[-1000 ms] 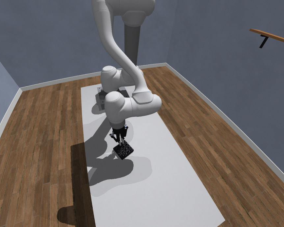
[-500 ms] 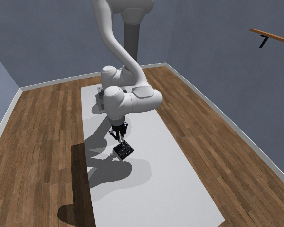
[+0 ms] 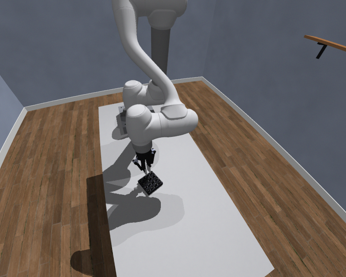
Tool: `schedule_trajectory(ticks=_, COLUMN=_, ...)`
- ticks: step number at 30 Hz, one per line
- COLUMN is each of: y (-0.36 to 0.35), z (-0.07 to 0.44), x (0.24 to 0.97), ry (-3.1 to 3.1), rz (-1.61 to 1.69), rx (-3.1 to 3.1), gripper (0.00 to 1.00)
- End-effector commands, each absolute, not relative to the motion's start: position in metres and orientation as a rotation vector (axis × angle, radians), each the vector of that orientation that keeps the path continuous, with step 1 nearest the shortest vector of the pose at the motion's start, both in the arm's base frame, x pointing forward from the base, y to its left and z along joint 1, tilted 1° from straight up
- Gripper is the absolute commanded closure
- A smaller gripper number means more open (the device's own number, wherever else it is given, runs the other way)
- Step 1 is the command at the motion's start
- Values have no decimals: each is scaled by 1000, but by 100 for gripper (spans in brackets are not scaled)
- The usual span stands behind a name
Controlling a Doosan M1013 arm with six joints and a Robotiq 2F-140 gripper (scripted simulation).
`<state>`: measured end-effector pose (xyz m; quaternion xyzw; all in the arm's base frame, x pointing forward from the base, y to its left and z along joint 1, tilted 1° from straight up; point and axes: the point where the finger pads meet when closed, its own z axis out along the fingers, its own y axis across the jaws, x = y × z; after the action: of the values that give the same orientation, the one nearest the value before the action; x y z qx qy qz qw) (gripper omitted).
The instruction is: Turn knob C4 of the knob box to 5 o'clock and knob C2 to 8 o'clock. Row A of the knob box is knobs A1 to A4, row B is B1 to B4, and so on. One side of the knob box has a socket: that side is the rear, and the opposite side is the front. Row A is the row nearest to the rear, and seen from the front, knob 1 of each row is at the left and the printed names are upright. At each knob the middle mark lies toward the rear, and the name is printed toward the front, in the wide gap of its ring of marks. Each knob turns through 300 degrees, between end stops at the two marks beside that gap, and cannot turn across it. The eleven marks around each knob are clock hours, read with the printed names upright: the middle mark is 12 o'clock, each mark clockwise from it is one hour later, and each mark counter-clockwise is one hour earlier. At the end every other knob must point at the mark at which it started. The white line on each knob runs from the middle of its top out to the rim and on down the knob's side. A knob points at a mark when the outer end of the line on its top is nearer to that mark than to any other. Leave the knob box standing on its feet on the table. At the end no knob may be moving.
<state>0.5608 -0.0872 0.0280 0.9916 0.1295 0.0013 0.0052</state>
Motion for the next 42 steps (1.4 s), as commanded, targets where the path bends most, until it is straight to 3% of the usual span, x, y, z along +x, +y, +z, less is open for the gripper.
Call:
schedule_trajectory(ticks=1, y=-87, z=28, x=561, ry=414, rz=4, rx=3104, gripper=88)
schedule_trajectory(ticks=23, y=-87, z=32, x=561, ry=1238, rz=0, rx=2876, gripper=88)
schedule_trajectory(ticks=42, y=-87, z=37, x=561, ry=2124, rz=-6, rx=2301, gripper=88)
